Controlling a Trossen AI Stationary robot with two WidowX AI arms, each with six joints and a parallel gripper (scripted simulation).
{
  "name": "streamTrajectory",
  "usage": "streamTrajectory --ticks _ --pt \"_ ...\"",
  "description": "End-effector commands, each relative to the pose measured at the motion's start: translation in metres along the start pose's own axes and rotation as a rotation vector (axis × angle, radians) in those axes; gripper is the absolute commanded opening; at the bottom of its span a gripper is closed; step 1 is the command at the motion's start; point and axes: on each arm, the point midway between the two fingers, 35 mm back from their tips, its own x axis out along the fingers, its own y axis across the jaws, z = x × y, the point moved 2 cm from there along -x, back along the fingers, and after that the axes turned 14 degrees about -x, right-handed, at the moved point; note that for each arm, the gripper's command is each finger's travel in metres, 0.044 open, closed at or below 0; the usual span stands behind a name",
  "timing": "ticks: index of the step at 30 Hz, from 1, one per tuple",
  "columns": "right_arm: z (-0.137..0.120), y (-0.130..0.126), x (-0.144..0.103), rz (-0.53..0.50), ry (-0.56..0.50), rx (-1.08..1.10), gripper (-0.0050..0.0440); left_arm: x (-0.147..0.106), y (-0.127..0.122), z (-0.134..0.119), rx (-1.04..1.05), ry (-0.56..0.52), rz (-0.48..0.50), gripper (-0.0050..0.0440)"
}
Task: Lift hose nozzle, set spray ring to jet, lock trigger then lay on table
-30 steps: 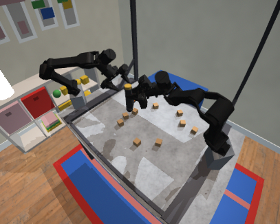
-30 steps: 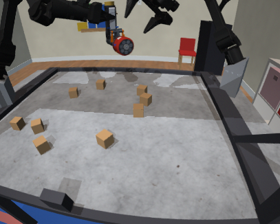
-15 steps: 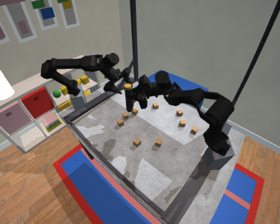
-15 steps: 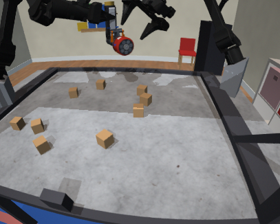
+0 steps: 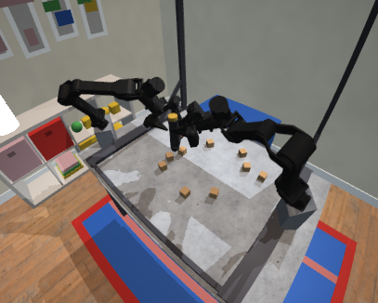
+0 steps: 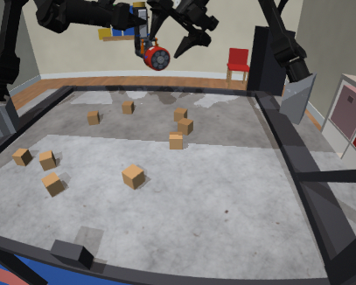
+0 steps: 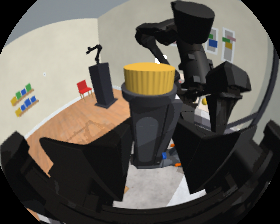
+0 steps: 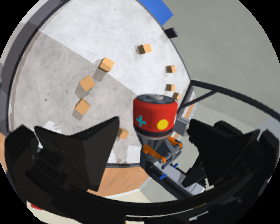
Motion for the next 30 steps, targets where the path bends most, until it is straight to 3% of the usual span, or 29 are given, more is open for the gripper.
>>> streamTrajectory --ticks 1,25,26,30 --pt "-0.003 -0.001 0.003 -0.007 0.003 0.003 0.0406 0.000 0.001 0.012 -0.034 -0.026 -0.006 0.0169" --pt "-0.004 -0.002 0.032 -0.011 0.006 0.005 0.0406 0.000 0.001 0.012 -0.034 -0.026 -0.006 0.0169" --pt "-0.005 -0.002 0.032 -0.012 0.007 0.006 0.0000 0.000 0.001 0.012 -0.034 -0.026 -0.006 0.0169" --pt "-0.005 -0.002 0.032 -0.012 0.007 0.006 0.0000 0.000 0.001 0.012 -0.034 -0.026 -0.006 0.0169"
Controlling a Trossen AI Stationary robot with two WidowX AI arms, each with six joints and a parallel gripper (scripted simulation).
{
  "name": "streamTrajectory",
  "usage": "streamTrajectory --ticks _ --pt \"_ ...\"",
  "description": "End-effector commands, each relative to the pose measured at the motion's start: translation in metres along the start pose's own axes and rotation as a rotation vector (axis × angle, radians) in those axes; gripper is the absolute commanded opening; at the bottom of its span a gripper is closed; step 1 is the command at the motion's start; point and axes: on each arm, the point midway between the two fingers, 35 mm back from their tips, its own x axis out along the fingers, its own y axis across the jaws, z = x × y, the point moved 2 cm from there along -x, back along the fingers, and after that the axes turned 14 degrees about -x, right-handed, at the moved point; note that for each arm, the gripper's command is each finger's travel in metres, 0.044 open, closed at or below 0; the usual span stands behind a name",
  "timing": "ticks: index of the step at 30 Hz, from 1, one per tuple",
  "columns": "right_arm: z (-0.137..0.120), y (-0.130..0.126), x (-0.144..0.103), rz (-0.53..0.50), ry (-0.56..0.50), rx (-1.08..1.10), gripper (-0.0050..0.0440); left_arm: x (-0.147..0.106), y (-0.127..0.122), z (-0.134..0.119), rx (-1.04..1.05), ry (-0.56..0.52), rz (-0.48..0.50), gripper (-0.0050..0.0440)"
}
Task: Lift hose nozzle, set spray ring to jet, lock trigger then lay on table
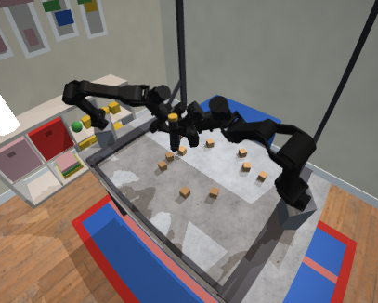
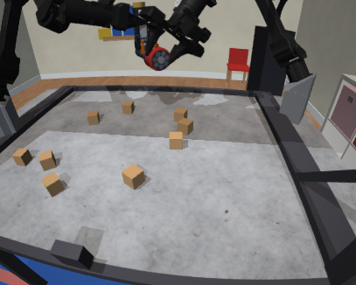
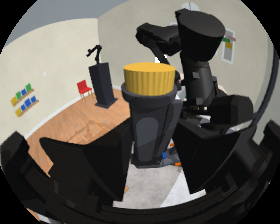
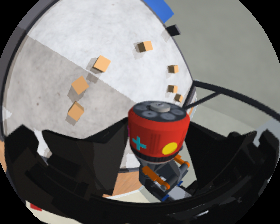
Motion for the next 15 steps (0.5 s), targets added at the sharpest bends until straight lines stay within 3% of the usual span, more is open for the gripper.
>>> streamTrajectory --ticks 1,11,15 --pt "-0.0051 -0.0030 -0.0036 -0.012 0.009 0.006 0.0000 -0.0003 0.0005 0.0123 -0.035 -0.026 -0.007 0.0169" --pt "-0.0052 -0.0030 -0.0036 -0.013 0.009 0.006 0.0000 -0.0003 0.0005 0.0123 -0.035 -0.026 -0.007 0.0169" --pt "-0.0032 0.0040 -0.0041 -0.111 0.032 0.000 0.0000 -0.0003 0.0005 0.0123 -0.035 -0.026 -0.007 0.0169"
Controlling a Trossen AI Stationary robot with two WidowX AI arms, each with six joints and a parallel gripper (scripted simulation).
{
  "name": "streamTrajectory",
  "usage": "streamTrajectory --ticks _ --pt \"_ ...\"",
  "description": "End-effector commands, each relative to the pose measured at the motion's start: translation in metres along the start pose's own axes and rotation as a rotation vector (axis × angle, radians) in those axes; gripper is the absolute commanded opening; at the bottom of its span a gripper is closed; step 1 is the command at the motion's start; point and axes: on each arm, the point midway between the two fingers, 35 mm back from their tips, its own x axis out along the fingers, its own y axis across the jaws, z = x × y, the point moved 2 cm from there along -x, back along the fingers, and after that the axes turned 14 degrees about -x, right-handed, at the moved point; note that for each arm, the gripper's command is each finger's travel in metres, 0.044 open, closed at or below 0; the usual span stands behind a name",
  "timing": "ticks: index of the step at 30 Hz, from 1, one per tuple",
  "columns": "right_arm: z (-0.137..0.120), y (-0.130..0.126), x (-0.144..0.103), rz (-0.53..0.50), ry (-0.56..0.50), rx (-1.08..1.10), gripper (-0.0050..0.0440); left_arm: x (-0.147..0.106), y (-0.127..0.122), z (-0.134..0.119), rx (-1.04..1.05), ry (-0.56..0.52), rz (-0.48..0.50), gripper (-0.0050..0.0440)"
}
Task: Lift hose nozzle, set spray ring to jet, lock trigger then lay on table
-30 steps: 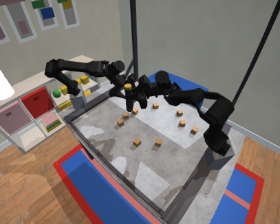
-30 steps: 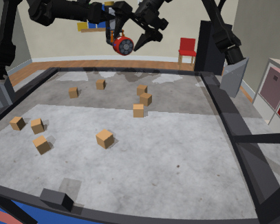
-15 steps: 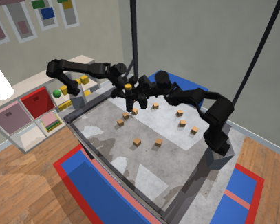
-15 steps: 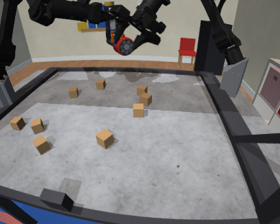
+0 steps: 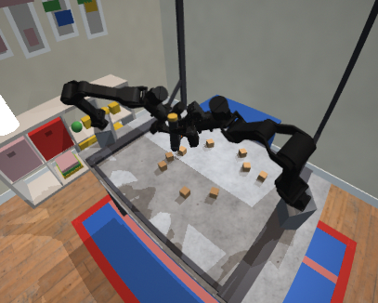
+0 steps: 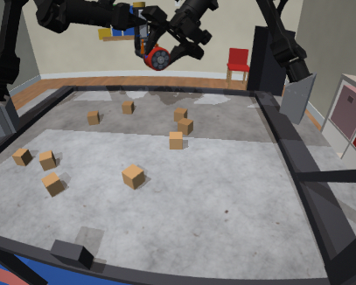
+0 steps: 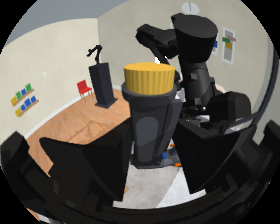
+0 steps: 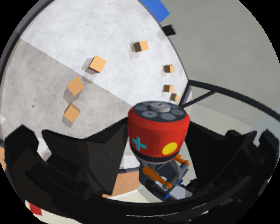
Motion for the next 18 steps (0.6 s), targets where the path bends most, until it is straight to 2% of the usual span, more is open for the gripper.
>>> streamTrajectory --ticks 1,5,8,11,16,18 --pt "-0.0039 0.0030 -0.0049 -0.074 0.023 0.001 0.0000 -0.0003 0.0006 0.0121 -0.034 -0.026 -0.006 0.0169" --pt "-0.0040 0.0064 -0.0052 -0.139 0.042 0.000 0.0000 -0.0003 0.0006 0.0121 -0.034 -0.026 -0.006 0.0169" --pt "-0.0055 0.0041 -0.0054 -0.124 0.039 0.004 0.0000 -0.0003 0.0006 0.0121 -0.034 -0.026 -0.006 0.0169" --pt "-0.0040 0.0098 -0.0055 -0.204 0.060 -0.002 0.0000 -0.0003 0.0006 0.0121 -0.034 -0.026 -0.007 0.0169" --pt "-0.0057 0.0069 -0.0056 -0.179 0.055 0.002 0.0000 -0.0003 0.0006 0.0121 -0.034 -0.026 -0.007 0.0169" --pt "-0.0037 0.0120 -0.0051 -0.244 0.070 -0.003 0.0000 -0.0003 0.0006 0.0121 -0.034 -0.026 -0.007 0.0169"
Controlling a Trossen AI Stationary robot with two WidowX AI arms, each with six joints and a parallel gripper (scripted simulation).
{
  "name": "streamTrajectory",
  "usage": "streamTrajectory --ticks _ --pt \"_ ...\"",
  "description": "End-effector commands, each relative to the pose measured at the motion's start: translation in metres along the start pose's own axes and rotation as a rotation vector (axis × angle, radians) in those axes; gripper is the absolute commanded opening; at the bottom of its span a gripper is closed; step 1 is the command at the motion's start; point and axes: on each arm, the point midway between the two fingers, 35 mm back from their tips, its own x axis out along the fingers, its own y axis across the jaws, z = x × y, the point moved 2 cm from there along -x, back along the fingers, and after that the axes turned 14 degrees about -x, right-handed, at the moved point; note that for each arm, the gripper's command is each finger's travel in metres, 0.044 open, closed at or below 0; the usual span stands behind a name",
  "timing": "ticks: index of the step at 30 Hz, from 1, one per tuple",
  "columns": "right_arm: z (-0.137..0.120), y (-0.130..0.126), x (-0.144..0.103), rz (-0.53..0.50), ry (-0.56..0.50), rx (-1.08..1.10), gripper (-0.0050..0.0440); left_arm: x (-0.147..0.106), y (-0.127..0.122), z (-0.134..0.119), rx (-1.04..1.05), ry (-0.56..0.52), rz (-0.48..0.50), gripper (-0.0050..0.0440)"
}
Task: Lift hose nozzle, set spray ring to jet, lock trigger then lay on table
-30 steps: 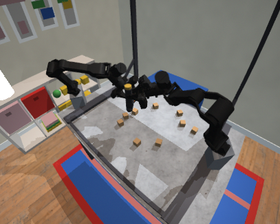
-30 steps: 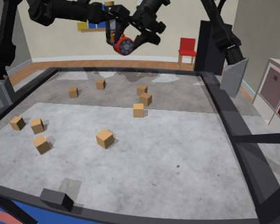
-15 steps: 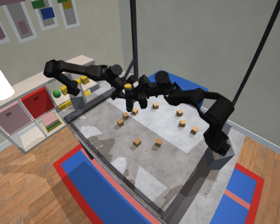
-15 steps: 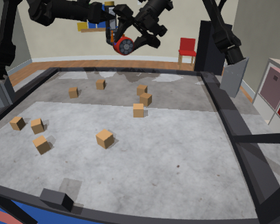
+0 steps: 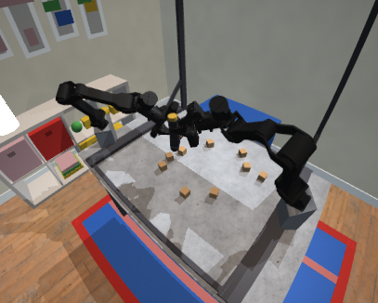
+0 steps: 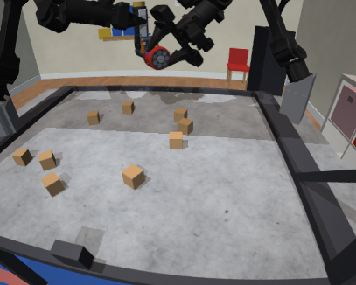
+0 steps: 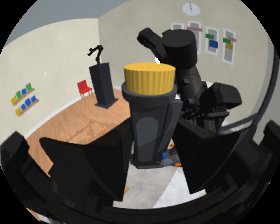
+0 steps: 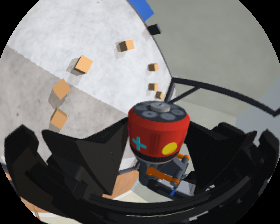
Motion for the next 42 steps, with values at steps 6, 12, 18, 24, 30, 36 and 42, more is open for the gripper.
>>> streamTrajectory --ticks 6,12,18,24,30,36,42 --pt "-0.006 0.004 -0.004 -0.102 0.039 -0.002 0.0000 0.000 0.000 0.010 -0.030 -0.022 -0.009 0.0169" --pt "-0.004 0.011 -0.004 -0.216 0.066 -0.008 0.0000 0.000 0.000 0.010 -0.030 -0.022 -0.010 0.0169" --pt "-0.005 0.009 -0.004 -0.193 0.063 -0.005 0.0000 0.000 0.000 0.010 -0.030 -0.022 -0.010 0.0169" --pt "-0.005 0.011 -0.004 -0.243 0.074 -0.006 0.0000 0.000 0.000 0.010 -0.030 -0.022 -0.010 0.0169" --pt "-0.003 0.019 -0.002 -0.374 0.102 -0.011 0.0000 0.000 0.000 0.010 -0.030 -0.022 -0.010 0.0169" --pt "-0.004 0.020 -0.001 -0.406 0.112 -0.010 0.0000 0.000 0.000 0.010 -0.030 -0.022 -0.010 0.0169" --pt "-0.004 0.020 -0.001 -0.406 0.112 -0.010 0.0000 0.000 -0.001 0.010 -0.030 -0.022 -0.010 0.0169"
